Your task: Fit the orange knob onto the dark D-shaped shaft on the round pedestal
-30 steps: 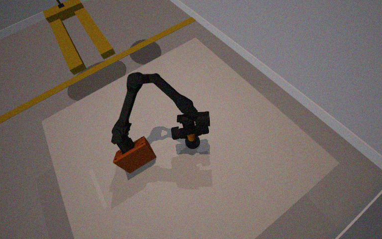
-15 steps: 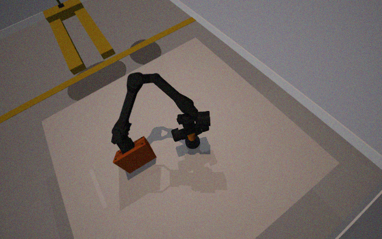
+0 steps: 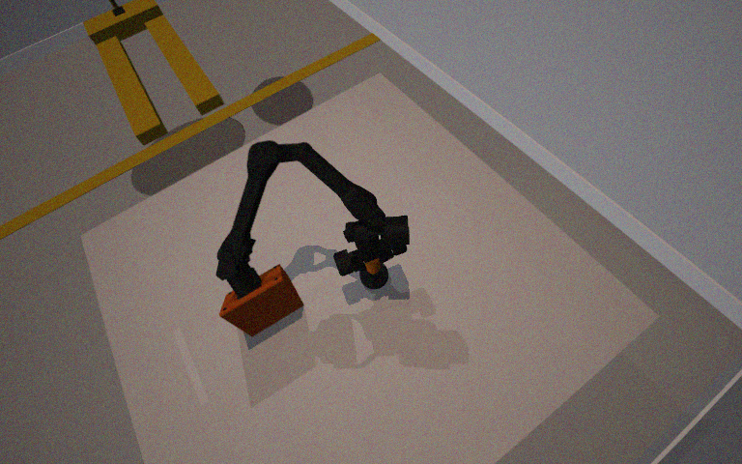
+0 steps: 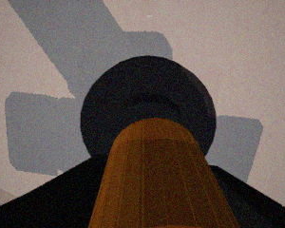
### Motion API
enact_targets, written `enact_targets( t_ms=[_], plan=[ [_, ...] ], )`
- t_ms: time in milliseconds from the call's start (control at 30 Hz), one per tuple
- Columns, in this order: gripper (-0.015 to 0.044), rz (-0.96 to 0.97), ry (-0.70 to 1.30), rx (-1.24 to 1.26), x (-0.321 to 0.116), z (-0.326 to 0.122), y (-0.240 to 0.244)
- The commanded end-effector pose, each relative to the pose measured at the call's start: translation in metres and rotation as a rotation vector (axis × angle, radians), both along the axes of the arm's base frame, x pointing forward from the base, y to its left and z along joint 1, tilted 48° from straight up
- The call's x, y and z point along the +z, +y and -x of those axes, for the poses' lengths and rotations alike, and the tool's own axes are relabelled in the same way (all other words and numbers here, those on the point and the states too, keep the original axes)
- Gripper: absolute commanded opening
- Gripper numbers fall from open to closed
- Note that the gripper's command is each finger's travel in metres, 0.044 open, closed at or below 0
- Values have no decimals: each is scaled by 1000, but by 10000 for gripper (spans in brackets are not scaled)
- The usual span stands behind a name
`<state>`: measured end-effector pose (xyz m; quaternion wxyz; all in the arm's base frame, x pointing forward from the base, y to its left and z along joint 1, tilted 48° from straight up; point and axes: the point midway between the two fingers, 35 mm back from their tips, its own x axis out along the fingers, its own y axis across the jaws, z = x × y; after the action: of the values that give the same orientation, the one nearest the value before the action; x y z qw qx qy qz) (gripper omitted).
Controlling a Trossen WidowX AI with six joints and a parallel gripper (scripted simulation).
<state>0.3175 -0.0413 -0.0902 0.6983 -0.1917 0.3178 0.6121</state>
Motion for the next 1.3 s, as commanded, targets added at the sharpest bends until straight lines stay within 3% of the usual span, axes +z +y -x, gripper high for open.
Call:
enact_targets(
  t_ms=[0, 300, 1267],
  plan=[
    [0, 0, -10, 1, 3, -1, -3],
    [0, 11, -163, 143, 2, 1, -1],
    [0, 11, -163, 143, -1, 3, 2]
  ],
)
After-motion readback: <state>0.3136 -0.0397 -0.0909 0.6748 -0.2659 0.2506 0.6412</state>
